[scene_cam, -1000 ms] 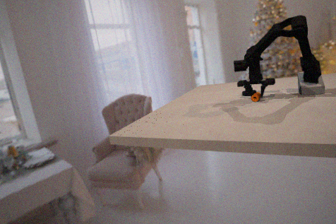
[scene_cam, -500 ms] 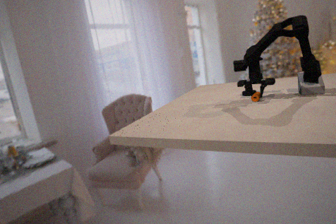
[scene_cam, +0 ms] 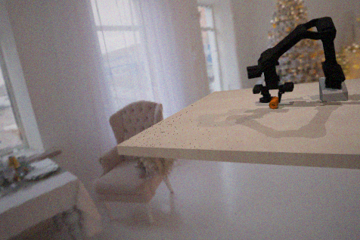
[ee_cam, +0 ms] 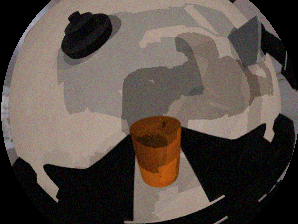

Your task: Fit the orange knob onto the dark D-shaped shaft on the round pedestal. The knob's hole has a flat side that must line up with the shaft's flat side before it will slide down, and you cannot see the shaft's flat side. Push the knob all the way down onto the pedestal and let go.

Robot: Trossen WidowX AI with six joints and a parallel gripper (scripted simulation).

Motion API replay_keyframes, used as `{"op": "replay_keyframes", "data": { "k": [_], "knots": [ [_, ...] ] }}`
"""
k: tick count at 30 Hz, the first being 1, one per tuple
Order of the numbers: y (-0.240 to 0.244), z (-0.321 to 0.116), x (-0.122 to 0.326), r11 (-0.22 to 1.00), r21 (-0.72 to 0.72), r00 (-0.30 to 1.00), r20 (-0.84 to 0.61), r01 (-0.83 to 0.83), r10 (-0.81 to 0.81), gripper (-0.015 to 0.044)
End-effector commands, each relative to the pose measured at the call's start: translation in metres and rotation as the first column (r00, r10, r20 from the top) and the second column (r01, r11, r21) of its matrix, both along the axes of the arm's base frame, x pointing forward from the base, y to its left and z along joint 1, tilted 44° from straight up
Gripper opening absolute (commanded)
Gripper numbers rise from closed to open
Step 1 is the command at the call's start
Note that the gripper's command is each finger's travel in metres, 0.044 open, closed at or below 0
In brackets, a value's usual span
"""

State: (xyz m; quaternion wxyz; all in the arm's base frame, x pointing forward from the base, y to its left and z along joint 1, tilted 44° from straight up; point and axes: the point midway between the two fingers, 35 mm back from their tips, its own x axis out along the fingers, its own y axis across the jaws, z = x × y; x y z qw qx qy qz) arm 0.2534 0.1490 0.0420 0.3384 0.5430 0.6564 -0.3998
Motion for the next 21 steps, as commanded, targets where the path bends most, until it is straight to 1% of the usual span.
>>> {"op": "replay_keyframes", "data": {
  "k": [1, 11, 21],
  "knots": [
    [0.002, 0.005, 0.001, 0.998, -0.061, 1.0, 0.009, -0.008, 0.009, 0.0179],
    [0.007, 0.014, 0.002, 0.977, -0.212, 0.999, 0.02, -0.03, 0.035, 0.0179],
    [0.013, 0.023, 0.003, 0.93, -0.365, 0.998, 0.027, -0.05, 0.064, 0.0179]
  ]
}}
